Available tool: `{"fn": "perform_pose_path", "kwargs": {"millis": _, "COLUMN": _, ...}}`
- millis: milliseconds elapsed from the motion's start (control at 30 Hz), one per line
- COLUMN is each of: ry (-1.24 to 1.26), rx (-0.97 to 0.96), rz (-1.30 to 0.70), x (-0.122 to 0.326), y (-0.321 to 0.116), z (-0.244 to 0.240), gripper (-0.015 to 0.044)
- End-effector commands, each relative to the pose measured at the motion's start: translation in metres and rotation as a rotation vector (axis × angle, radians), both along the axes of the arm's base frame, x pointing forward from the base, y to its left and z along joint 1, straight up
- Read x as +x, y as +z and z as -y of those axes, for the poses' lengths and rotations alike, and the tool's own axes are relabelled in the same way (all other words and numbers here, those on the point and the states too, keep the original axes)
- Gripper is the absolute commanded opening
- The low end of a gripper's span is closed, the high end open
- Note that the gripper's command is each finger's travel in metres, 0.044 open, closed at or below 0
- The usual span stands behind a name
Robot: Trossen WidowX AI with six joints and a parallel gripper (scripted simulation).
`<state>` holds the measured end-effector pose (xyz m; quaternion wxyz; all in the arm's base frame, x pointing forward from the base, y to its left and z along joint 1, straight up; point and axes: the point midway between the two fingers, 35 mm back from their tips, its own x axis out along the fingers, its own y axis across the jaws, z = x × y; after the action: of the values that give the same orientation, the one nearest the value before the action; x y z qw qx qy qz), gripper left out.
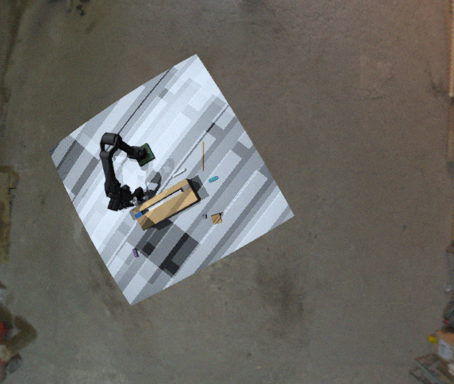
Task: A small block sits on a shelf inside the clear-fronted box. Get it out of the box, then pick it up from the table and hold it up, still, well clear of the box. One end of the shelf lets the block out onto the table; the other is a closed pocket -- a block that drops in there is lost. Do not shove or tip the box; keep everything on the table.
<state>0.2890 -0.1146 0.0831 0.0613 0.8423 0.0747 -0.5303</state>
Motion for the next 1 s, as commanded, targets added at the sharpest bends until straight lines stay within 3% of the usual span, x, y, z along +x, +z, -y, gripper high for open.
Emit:
{"fn": "perform_pose_path", "kwargs": {"millis": 0, "ry": -0.005, "rx": 0.01, "rz": -0.01, "x": -0.001, "y": -0.01, "z": -0.001, "gripper": 0.0285}}
{"fn": "perform_pose_path", "kwargs": {"millis": 967, "ry": -0.003, "rx": 0.009, "rz": -0.01, "x": -0.002, "y": -0.057, "z": 0.0, "gripper": 0.0285}}
